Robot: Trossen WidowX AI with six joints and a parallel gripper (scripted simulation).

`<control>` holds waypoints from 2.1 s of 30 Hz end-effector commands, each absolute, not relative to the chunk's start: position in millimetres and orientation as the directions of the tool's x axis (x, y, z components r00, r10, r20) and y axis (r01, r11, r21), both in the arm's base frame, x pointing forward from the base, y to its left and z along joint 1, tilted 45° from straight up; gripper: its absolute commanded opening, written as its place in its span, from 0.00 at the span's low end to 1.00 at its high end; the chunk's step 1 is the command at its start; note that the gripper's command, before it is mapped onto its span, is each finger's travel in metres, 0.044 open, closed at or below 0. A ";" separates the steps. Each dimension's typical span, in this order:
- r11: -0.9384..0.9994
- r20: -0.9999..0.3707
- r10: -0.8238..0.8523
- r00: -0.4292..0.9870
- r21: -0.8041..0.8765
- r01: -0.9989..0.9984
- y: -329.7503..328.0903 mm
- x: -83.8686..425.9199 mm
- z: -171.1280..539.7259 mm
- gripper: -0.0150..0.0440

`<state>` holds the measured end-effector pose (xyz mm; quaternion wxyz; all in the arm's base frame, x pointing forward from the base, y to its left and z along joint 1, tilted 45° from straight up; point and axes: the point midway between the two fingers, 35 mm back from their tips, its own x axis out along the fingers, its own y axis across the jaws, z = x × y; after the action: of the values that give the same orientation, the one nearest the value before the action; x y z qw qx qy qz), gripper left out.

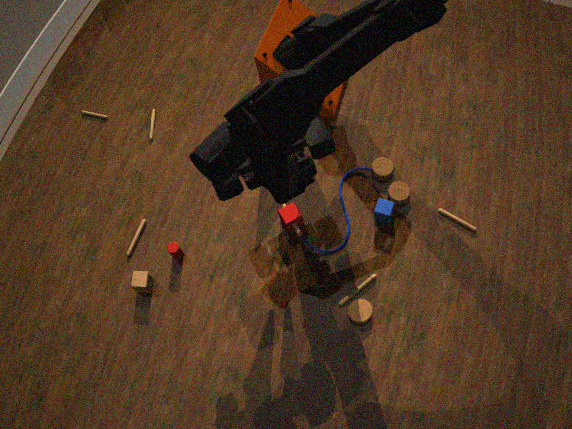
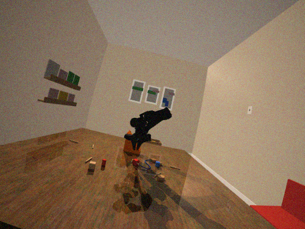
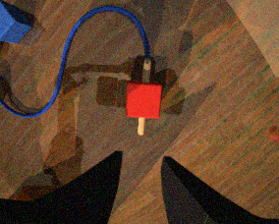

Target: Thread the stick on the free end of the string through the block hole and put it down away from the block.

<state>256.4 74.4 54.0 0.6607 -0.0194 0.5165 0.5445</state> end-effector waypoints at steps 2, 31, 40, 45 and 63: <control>0.375 -0.708 0.696 -0.121 0.502 -0.779 72.1 256.2 52.9 0.46; 0.378 -0.711 0.693 -0.120 0.500 -0.779 100.7 254.3 22.4 0.46; 0.377 -0.710 0.694 -0.120 0.501 -0.779 111.2 251.9 12.1 0.46; 0.376 -0.709 0.695 -0.120 0.502 -0.779 117.2 250.1 6.6 0.46; 0.370 -0.709 0.694 -0.124 0.500 -0.783 127.3 246.3 -2.3 0.25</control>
<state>246.0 127.6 -2.6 0.6600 -0.0444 0.4996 0.5593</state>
